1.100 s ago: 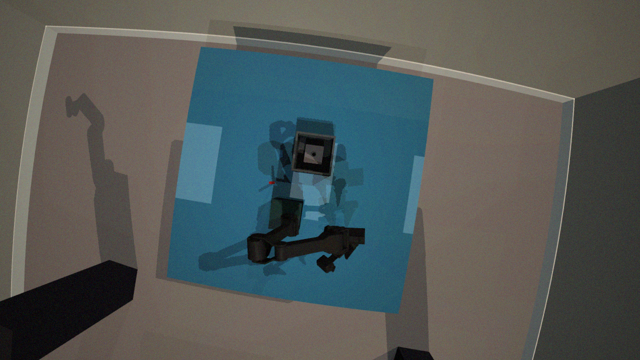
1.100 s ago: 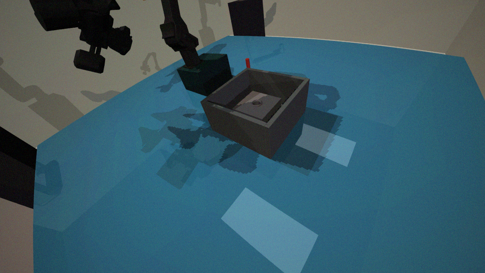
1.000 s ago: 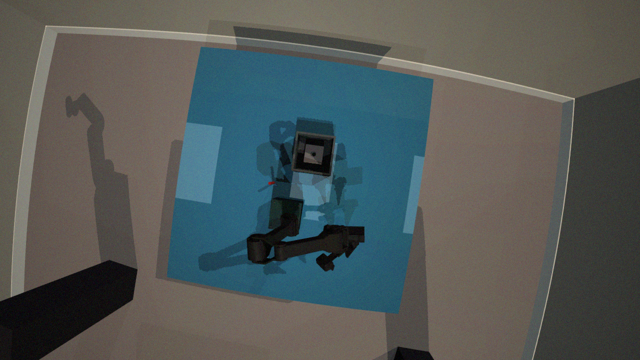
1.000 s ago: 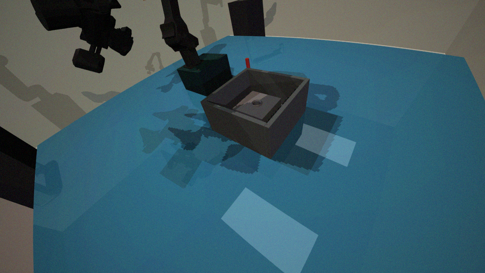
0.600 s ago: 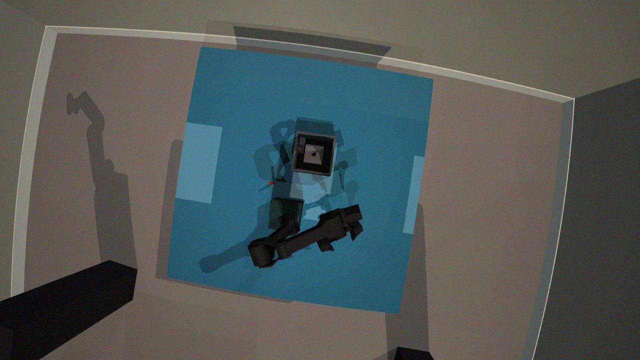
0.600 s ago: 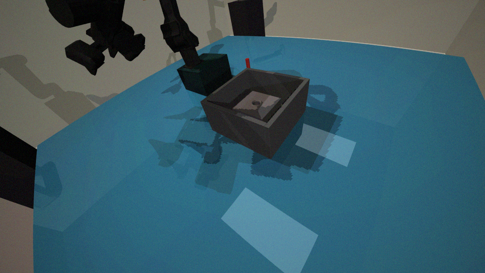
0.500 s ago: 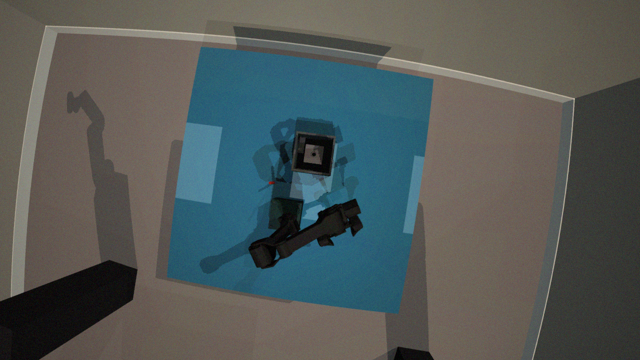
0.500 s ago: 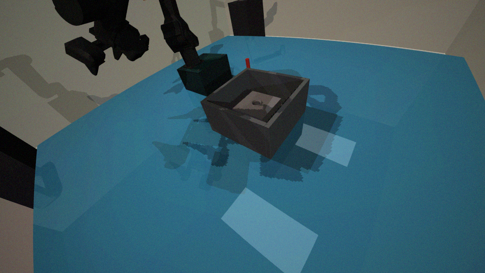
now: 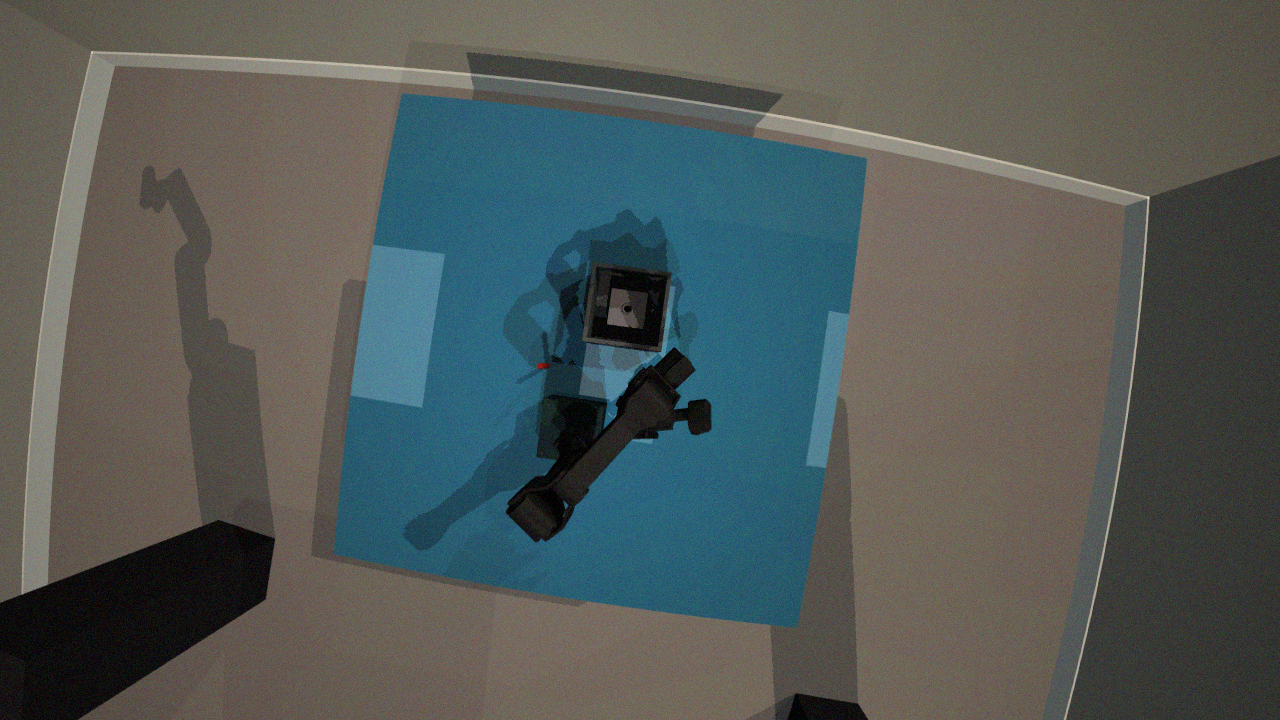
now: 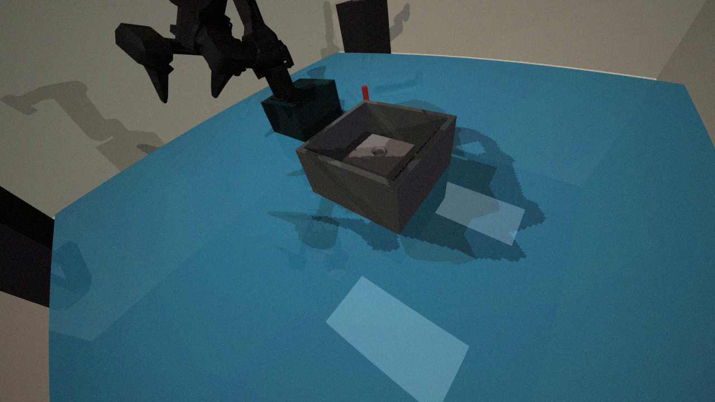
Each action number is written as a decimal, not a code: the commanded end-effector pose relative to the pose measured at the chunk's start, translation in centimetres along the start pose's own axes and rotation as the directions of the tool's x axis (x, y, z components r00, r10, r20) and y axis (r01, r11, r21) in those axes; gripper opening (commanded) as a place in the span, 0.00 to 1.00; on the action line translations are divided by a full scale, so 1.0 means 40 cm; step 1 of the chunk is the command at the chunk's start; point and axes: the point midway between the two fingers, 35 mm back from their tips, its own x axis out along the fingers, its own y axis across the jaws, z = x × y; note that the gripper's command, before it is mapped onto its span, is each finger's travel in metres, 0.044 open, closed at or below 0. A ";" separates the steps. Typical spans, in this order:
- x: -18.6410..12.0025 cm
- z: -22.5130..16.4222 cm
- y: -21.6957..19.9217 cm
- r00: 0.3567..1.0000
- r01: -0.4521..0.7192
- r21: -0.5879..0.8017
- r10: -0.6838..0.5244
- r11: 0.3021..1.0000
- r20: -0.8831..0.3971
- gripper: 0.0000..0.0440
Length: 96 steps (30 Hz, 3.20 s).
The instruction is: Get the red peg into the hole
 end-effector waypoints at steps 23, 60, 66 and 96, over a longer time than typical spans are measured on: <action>-0.247 0.225 0.245 0.956 -0.231 0.587 0.068 0.776 0.287 1.00; -0.303 0.287 0.681 0.927 -0.374 0.751 0.205 0.544 0.313 1.00; -0.271 0.323 0.721 0.915 -0.403 0.741 0.220 0.537 0.338 1.00; -0.100 0.414 0.810 0.926 -0.377 0.751 0.213 0.542 0.312 0.03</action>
